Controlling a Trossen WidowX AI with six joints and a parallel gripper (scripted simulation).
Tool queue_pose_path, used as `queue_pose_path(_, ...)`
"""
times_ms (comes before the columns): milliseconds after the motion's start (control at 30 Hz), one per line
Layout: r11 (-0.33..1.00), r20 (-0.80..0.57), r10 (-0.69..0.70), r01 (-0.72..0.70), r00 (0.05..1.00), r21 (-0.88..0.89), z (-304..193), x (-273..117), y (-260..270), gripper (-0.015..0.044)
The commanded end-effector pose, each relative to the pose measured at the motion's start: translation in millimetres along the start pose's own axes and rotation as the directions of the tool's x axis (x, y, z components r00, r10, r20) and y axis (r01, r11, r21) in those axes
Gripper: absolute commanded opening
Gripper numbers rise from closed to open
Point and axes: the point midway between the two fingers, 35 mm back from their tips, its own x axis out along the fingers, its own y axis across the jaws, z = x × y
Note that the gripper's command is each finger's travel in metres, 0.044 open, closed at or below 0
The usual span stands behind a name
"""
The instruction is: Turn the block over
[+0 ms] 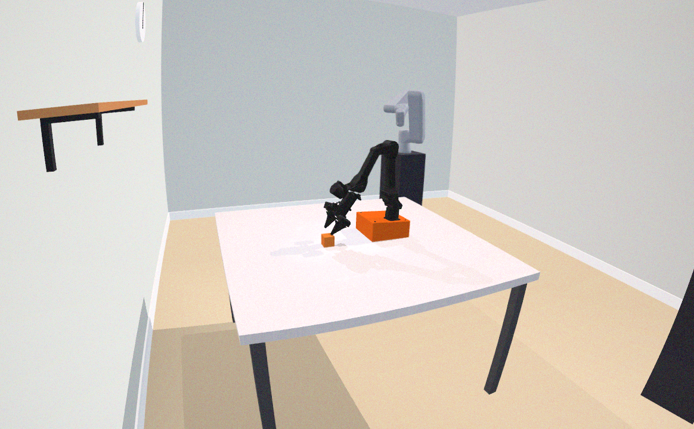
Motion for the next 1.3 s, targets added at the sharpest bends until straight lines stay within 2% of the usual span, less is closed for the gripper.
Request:
queue_pose_path(0, 1.0, -0.071, 0.011, -0.01, 0.997, 0.011, 5.8, -34.0, 0.5, 0.044)
queue_pose_path(267, 1.0, -0.094, 0.011, -0.01, 0.995, 0.009, 8.3, -33.1, 0.7, 0.044)
queue_pose_path(500, 1.0, -0.329, 0.012, -0.011, 0.944, 0.006, 30.3, -28.4, 1.7, 0.044)
queue_pose_path(767, 1.0, -0.559, 0.014, -0.011, 0.829, 0.01, 47.9, -32.8, 1.2, 0.044)
queue_pose_path(1033, 1.0, -0.564, 0.015, -0.01, 0.826, 0.011, 48.2, -33.0, 1.2, 0.044)
queue_pose_path(1167, 1.0, -0.564, 0.014, -0.01, 0.825, 0.011, 30.0, -6.3, 1.6, 0.044)
queue_pose_path(1267, 1.0, -0.564, 0.014, -0.01, 0.825, 0.01, 28.3, -4.1, 1.7, 0.044)
